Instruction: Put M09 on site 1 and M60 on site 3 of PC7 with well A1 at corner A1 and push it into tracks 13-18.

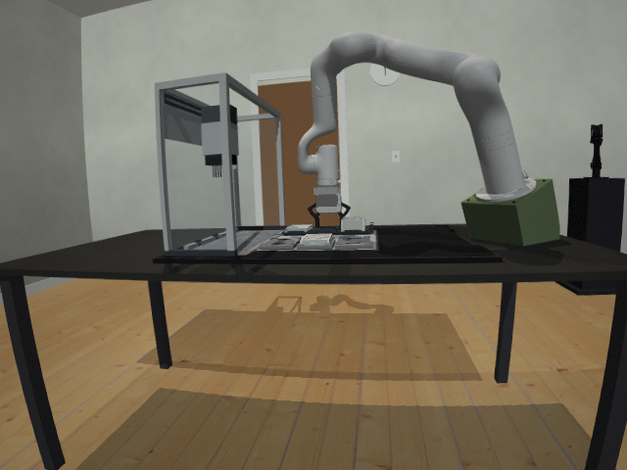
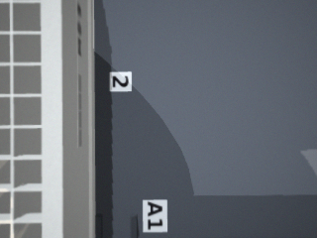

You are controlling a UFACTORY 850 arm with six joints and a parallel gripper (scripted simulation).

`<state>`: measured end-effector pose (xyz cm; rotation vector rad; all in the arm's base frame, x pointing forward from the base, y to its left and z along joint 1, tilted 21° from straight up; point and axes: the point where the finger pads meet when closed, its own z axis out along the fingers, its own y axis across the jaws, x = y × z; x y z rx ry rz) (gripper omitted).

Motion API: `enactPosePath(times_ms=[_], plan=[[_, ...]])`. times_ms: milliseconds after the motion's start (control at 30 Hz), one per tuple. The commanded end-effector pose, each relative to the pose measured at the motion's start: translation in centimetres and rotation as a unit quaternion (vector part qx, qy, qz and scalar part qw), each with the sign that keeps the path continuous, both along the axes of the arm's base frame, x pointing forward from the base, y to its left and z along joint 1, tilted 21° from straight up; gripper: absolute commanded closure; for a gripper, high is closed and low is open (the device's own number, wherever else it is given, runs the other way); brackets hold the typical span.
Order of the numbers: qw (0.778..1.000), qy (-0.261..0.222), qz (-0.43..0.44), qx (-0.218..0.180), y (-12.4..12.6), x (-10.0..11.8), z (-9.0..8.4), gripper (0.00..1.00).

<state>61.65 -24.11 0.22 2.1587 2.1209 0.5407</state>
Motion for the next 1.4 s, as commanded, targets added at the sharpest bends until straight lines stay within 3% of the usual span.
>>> enactPosePath(times_ms=[0,1367], plan=[[1.000,-0.001,0.000,0.000,0.1,0.1,0.1,0.00],[1.000,-0.001,0.000,0.000,1.9,0.0,0.5,0.00]])
